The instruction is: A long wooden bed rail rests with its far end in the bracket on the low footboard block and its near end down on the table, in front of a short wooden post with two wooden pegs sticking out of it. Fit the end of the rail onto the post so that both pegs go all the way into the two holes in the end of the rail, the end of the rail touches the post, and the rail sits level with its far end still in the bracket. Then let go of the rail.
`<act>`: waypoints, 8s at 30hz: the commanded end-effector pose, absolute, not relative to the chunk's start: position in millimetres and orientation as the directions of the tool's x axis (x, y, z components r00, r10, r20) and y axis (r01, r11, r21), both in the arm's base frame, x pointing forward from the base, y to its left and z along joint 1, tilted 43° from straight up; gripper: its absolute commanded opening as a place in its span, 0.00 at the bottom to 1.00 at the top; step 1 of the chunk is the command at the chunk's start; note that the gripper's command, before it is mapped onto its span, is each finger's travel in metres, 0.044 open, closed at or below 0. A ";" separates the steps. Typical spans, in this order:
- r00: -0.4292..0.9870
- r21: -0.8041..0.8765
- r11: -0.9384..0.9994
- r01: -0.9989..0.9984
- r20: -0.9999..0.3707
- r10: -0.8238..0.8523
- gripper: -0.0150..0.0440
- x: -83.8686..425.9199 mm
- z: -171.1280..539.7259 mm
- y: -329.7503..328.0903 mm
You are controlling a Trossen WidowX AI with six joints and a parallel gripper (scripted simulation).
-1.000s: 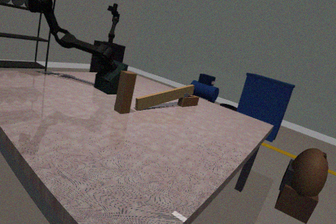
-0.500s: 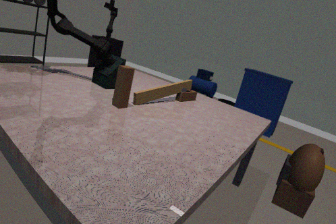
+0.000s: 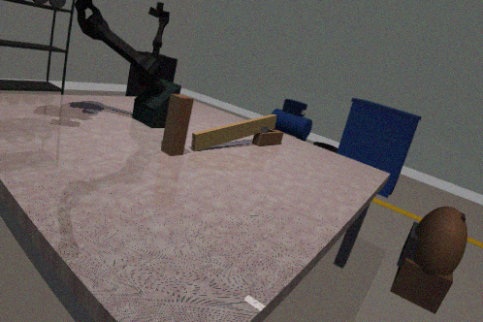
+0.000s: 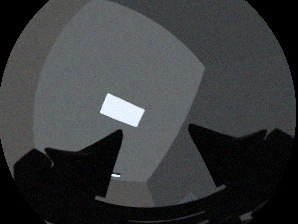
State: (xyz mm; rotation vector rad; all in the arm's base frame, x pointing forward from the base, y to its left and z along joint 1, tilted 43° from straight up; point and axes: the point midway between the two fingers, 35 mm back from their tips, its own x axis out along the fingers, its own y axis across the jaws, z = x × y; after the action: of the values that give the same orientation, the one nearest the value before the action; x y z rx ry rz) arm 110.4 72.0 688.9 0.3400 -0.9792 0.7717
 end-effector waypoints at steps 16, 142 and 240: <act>0.946 0.064 0.974 -0.219 0.259 0.195 1.00 387.9 507.7 61.2; -0.109 -0.048 0.214 -0.976 -0.738 -0.666 0.25 317.0 -60.9 -93.8; -0.109 -0.049 0.214 -0.976 -0.739 -0.665 0.25 326.1 -24.5 -60.2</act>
State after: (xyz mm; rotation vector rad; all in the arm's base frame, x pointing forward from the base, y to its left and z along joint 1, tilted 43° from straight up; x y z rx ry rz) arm 322.4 -65.6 -26.8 2.3296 -2.8466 -0.9349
